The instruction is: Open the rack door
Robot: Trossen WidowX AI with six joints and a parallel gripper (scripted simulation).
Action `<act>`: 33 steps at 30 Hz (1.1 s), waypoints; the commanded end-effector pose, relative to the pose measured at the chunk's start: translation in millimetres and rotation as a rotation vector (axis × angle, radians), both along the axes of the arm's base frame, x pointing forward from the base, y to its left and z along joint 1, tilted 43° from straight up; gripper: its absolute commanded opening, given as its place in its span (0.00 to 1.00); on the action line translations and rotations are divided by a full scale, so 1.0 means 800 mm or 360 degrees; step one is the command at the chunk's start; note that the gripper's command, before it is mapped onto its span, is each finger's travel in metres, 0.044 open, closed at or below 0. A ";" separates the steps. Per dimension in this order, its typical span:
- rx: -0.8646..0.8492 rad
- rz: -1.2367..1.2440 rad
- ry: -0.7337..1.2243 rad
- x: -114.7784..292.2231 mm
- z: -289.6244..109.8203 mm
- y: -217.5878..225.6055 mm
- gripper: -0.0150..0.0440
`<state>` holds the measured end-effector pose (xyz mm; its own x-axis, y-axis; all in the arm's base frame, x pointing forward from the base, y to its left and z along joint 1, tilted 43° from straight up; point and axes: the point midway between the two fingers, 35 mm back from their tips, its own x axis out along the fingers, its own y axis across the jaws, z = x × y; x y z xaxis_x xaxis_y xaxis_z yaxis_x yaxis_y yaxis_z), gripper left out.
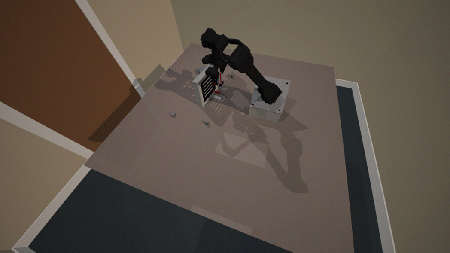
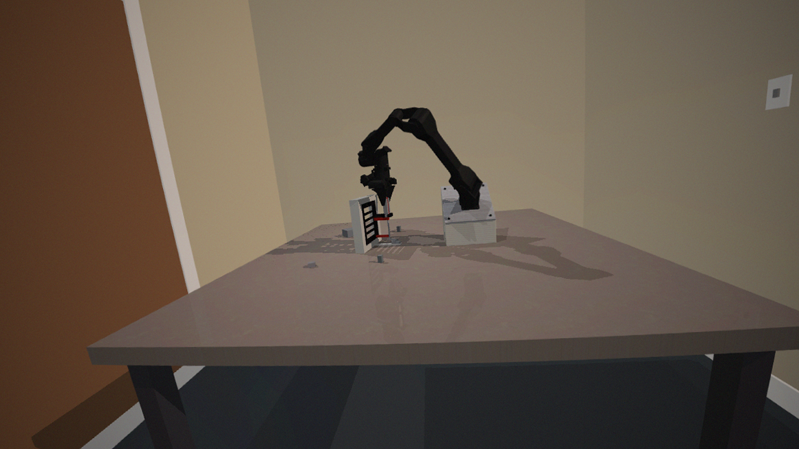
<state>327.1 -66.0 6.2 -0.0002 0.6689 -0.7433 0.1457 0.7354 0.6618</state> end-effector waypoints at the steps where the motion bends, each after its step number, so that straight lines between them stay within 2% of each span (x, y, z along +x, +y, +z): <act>1: 0.0017 -0.0007 0.0012 -0.003 -0.006 0.007 0.75; 11: 0.0021 -0.0007 0.0007 -0.004 -0.018 0.019 0.75; 18: 0.0021 -0.0007 0.0007 -0.004 -0.018 0.019 0.44; 33: 0.0021 -0.0007 0.0007 -0.004 -0.018 0.019 0.29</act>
<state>325.4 -52.0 -7.1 0.0019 0.6752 -0.7376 0.1462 0.7295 0.6682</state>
